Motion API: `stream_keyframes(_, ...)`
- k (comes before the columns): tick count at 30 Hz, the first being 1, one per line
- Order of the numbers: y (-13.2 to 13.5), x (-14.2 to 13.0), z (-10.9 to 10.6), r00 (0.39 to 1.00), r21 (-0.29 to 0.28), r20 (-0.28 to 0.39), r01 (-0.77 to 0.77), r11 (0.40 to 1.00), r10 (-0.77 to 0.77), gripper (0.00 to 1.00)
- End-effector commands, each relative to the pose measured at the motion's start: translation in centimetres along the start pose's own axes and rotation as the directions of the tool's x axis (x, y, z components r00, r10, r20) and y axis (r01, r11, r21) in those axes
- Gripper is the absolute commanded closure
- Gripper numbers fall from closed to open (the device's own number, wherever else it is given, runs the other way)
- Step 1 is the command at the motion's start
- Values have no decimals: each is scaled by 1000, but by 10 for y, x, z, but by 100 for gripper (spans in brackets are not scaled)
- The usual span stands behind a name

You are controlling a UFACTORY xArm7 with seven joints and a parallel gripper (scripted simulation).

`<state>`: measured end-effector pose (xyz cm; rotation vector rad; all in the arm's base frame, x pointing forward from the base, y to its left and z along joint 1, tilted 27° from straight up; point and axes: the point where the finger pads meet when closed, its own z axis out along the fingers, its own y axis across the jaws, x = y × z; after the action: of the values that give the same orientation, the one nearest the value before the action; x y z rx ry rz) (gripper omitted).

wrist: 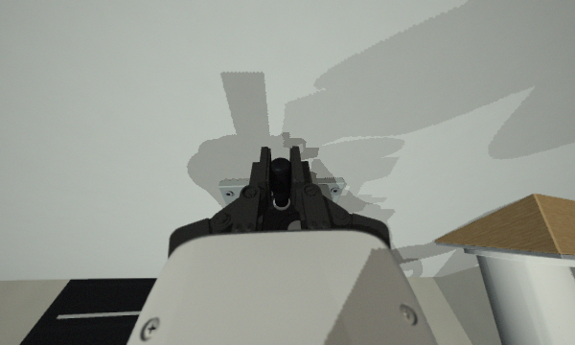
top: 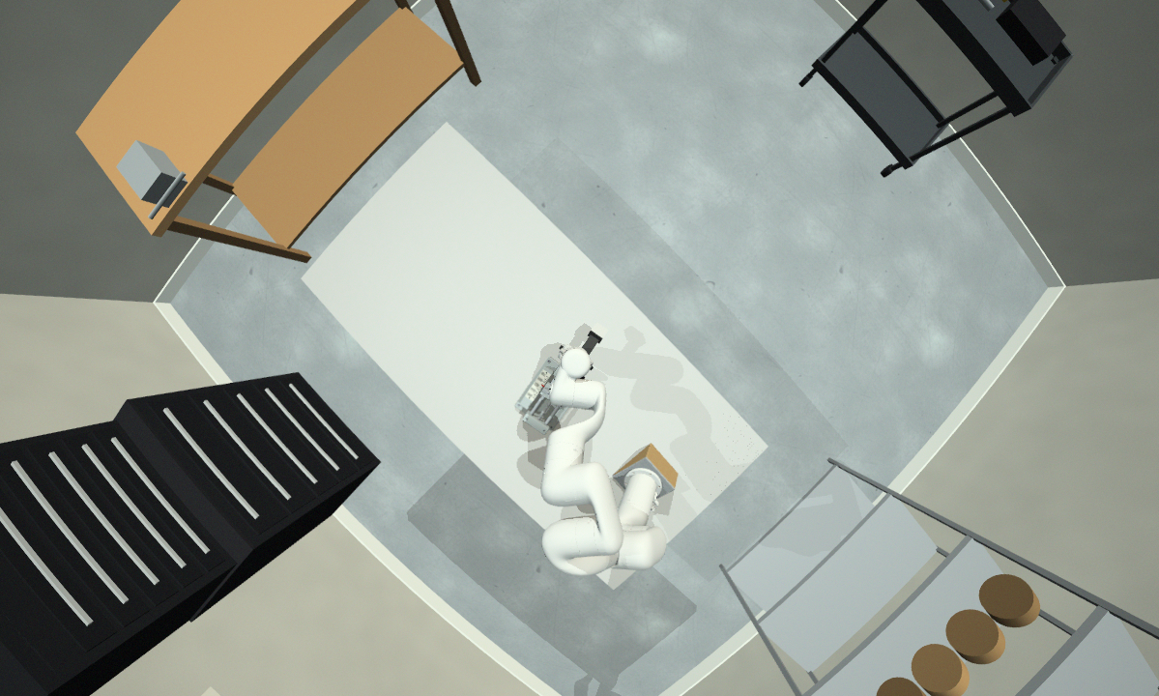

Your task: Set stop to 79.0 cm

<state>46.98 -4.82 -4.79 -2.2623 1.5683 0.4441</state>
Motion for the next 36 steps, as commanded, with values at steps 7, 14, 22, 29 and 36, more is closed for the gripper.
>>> stream_keyframes(7,-6,1,-6,1000,4,-4,0,1000,0,94)
stream_keyframes(14,-9,1,-8,1000,4,-4,0,1000,0,94)
stream_keyframes(22,-14,1,-14,1000,4,-4,0,1000,0,94)
stream_keyframes(29,-17,1,-22,1000,4,-4,0,1000,0,94)
stream_keyframes(36,-18,1,-28,1000,4,-4,0,1000,0,94)
